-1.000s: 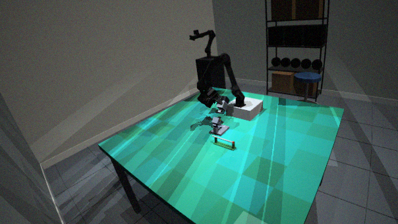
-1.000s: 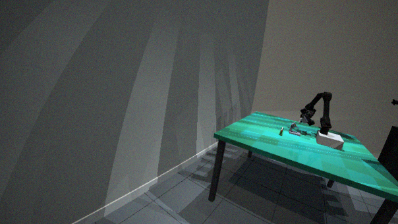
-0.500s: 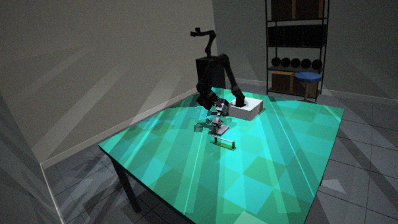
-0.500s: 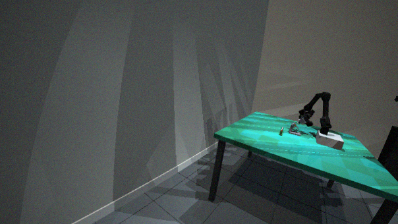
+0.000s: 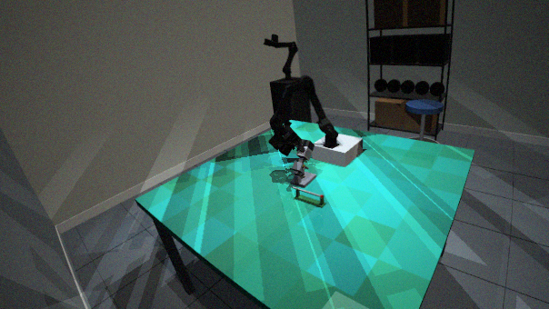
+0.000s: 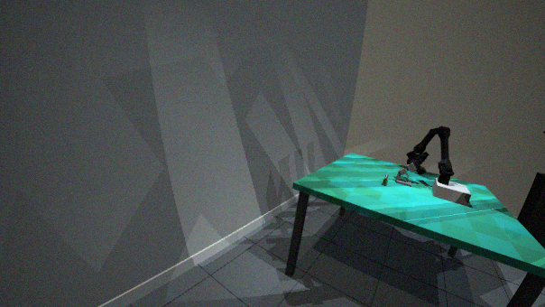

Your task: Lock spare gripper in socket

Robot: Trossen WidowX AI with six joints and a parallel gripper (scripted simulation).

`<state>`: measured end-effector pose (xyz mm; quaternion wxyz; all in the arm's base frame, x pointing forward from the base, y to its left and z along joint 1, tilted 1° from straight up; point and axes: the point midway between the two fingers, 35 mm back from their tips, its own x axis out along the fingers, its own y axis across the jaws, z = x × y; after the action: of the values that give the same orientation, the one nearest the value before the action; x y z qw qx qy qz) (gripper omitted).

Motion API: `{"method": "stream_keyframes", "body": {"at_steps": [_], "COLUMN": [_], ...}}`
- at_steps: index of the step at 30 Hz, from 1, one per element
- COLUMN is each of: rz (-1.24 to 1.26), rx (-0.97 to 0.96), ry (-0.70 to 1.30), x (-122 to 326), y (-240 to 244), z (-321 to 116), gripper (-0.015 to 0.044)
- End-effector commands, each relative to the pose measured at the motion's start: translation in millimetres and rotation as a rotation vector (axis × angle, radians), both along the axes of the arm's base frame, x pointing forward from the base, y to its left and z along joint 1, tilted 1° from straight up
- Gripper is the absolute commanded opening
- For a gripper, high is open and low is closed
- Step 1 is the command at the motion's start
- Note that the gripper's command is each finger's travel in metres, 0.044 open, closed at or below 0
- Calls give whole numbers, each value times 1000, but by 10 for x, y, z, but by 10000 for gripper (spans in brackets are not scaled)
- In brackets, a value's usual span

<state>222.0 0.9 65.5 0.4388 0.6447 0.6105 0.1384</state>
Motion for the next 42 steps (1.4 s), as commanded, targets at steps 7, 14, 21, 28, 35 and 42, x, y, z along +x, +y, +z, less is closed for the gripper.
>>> {"method": "stream_keyframes", "body": {"at_steps": [7, 14, 21, 28, 35, 42], "rz": [-10, -10, -10, -1, -1, -1], "rx": [6, 6, 6, 1, 1, 1], "ry": [-5, -5, -6, 3, 3, 3], "x": [120, 188, 256, 215, 215, 215], "y": [9, 21, 34, 39, 39, 39], "z": [-69, -131, -190, -199, -199, -199], "gripper": [0, 0, 0, 0, 0, 184]}}
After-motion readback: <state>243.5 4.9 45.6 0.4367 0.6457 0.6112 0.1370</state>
